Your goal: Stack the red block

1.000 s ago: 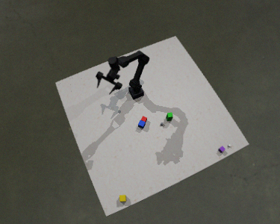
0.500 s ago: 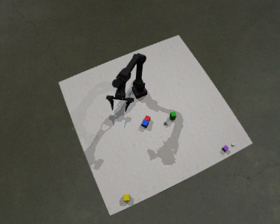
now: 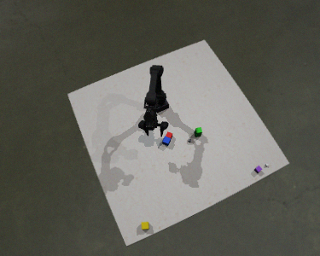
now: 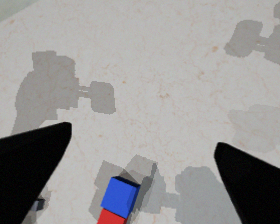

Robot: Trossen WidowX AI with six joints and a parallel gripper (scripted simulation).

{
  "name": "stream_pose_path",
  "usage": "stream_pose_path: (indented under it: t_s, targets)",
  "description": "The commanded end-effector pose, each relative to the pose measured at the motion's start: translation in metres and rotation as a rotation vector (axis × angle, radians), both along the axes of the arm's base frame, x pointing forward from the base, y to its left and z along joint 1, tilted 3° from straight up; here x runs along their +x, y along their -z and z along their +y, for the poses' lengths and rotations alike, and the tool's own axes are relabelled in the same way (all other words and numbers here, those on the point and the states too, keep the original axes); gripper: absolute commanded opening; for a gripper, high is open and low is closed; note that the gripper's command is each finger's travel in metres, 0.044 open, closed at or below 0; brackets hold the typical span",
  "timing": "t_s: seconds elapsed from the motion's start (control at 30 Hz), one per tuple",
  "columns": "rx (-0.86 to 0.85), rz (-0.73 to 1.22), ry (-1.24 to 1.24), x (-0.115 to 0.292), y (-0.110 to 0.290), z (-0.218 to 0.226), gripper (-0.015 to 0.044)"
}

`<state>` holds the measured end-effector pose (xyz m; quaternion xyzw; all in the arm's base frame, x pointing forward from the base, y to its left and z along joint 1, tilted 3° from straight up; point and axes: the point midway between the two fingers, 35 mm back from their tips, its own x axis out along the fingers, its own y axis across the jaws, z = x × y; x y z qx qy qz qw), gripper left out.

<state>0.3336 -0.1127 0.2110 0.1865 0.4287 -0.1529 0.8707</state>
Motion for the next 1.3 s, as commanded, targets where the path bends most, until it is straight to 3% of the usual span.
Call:
stream_pose_path:
  t_s: [0.0, 0.43, 0.73, 1.03, 1.27]
  targets:
    - [0.091, 0.163, 0.031, -0.002, 0.043, 0.031, 0.044]
    - [0.135, 0.624, 0.179, -0.051, 0.132, 0.111, 0.044]
    - [0.133, 0.63, 0.182, -0.053, 0.13, 0.11, 0.044]
    - [0.133, 0.63, 0.182, -0.056, 0.182, 0.107, 0.044]
    - [0.133, 0.63, 0.182, -0.056, 0.187, 0.106, 0.044]
